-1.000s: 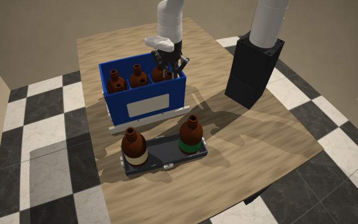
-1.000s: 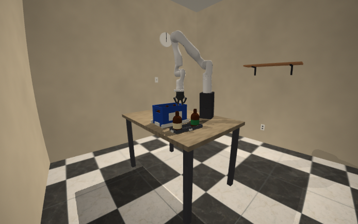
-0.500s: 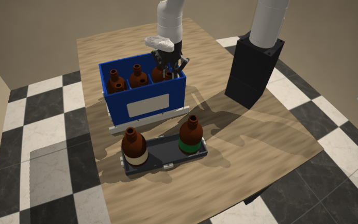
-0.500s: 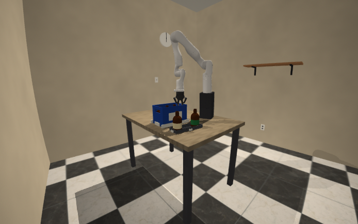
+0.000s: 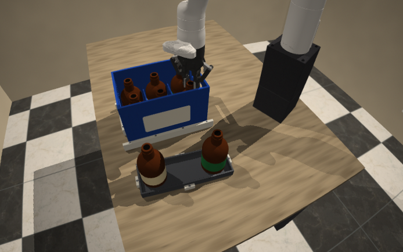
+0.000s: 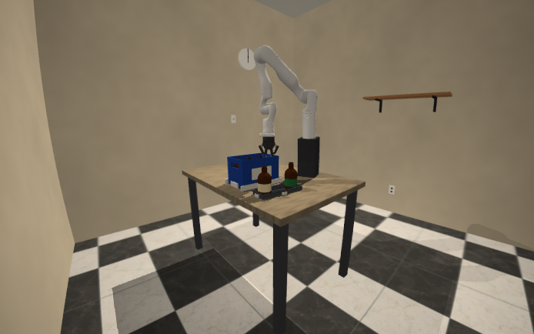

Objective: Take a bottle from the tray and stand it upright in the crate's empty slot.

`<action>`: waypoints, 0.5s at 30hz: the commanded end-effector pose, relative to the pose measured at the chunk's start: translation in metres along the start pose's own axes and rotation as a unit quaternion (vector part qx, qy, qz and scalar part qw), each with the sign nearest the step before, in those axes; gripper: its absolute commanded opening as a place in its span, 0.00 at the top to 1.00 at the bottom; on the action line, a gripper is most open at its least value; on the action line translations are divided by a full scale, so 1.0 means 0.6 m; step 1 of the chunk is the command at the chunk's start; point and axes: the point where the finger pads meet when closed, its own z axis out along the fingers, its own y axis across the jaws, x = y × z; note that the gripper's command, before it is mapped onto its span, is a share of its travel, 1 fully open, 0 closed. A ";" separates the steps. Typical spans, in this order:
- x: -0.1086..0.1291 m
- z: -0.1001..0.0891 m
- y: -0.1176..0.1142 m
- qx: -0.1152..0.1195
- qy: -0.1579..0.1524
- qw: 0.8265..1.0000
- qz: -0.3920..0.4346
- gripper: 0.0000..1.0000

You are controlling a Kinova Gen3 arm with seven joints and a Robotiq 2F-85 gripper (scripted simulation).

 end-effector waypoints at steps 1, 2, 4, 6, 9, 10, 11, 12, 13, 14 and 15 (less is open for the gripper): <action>0.006 0.001 0.006 -0.004 0.003 1.000 0.003 1.00; 0.006 0.001 0.006 -0.004 0.003 1.000 0.003 1.00; 0.006 0.001 0.006 -0.004 0.003 1.000 0.003 1.00; 0.006 0.001 0.006 -0.004 0.003 1.000 0.003 1.00; 0.006 0.001 0.006 -0.004 0.003 1.000 0.003 0.36; 0.006 0.001 0.006 -0.004 0.003 1.000 0.003 0.36; 0.006 0.001 0.006 -0.004 0.003 1.000 0.003 0.36; 0.006 0.001 0.006 -0.004 0.003 1.000 0.003 0.36; 0.006 0.001 0.006 -0.004 0.003 1.000 0.003 0.36; 0.006 0.001 0.006 -0.004 0.003 1.000 0.003 0.36; 0.006 0.001 0.006 -0.004 0.003 1.000 0.003 0.36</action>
